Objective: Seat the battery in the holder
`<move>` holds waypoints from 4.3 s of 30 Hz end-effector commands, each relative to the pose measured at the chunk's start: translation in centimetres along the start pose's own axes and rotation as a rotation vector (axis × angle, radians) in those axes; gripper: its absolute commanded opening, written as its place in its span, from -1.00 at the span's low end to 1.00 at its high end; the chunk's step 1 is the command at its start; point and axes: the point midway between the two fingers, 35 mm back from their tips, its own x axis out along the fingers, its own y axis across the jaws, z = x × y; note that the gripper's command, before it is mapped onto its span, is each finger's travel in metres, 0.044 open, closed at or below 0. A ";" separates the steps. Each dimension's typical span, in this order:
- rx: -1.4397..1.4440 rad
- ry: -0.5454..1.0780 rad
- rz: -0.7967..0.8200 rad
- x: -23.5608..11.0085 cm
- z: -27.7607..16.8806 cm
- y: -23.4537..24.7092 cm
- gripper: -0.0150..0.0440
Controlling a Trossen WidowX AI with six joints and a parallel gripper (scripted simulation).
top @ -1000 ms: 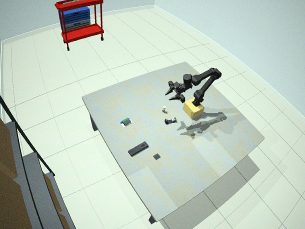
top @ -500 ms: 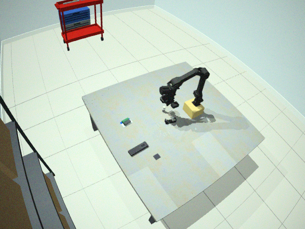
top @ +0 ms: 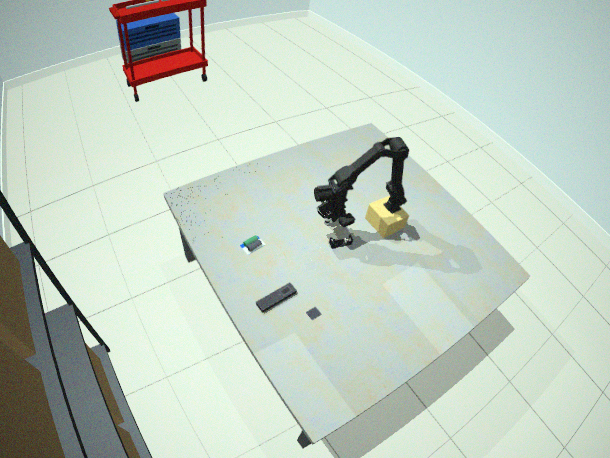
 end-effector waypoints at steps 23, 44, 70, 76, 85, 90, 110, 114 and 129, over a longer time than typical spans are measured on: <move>-0.004 0.001 0.001 1.6 -0.1 -3.0 -0.49; -0.004 0.001 -0.002 1.6 -0.3 -6.4 -0.49; 0.002 -0.008 -0.003 -6.4 -0.1 -6.7 -0.49; 0.143 -0.006 -0.002 -5.8 -0.1 -6.9 -0.22; 1.032 -0.003 -0.003 -2.0 -0.1 -8.2 0.33; 1.506 -0.002 -0.004 -0.1 -0.3 -8.8 0.33; 1.569 -0.002 -0.005 0.8 -0.3 -8.9 0.33; 1.569 -0.002 -0.005 1.4 -0.3 -8.9 0.33; 1.569 -0.002 -0.005 3.9 -0.3 -8.9 0.33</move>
